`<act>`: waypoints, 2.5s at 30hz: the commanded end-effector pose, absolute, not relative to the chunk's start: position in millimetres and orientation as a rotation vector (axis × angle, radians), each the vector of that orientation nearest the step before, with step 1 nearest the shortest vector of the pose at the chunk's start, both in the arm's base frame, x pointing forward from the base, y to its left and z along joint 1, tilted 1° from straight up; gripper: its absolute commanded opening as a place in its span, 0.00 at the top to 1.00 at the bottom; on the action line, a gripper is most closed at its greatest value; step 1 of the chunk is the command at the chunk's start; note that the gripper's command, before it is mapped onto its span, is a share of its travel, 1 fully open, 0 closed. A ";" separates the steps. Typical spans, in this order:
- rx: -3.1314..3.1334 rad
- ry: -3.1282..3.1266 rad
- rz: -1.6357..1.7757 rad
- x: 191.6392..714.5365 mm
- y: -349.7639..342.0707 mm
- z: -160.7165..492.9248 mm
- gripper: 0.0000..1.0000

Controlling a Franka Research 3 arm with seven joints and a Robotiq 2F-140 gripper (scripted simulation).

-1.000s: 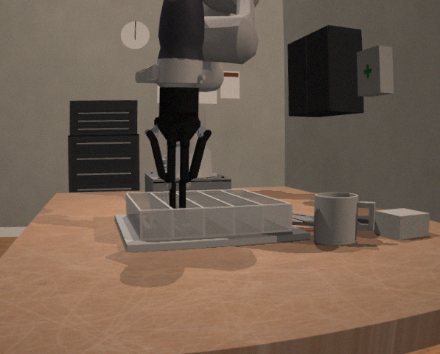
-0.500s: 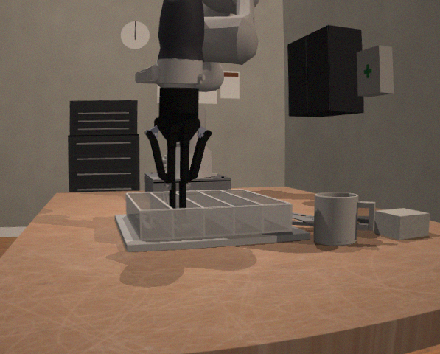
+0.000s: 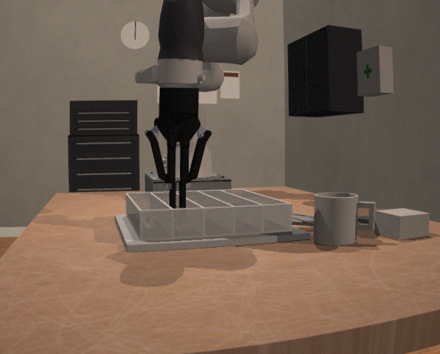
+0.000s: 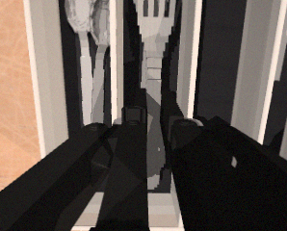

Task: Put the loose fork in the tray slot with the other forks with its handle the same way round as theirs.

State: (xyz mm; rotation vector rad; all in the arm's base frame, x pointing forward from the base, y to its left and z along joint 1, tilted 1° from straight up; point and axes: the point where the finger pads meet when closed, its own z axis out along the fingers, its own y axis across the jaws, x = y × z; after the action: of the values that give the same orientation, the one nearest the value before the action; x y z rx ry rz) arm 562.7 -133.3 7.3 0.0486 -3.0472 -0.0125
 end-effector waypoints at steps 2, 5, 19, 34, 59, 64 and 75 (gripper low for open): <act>0.055 -3.049 -0.010 563.4 -134.3 6.3 0.87; 0.055 -3.049 -0.010 563.4 -134.2 5.4 0.87; 0.055 -3.049 -0.010 563.4 -134.2 1.5 0.87; 0.055 -3.049 -0.010 563.4 -134.2 1.5 0.77; 0.055 -3.049 -0.010 563.4 -134.2 1.5 0.77; 0.055 -3.049 -0.010 563.4 -134.2 1.5 0.77; 0.055 -3.049 -0.010 563.3 -134.3 7.2 0.77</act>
State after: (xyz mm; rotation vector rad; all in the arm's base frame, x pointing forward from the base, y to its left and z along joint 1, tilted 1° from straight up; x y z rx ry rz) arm 563.3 -134.1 3.6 0.0505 -3.0492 -0.0104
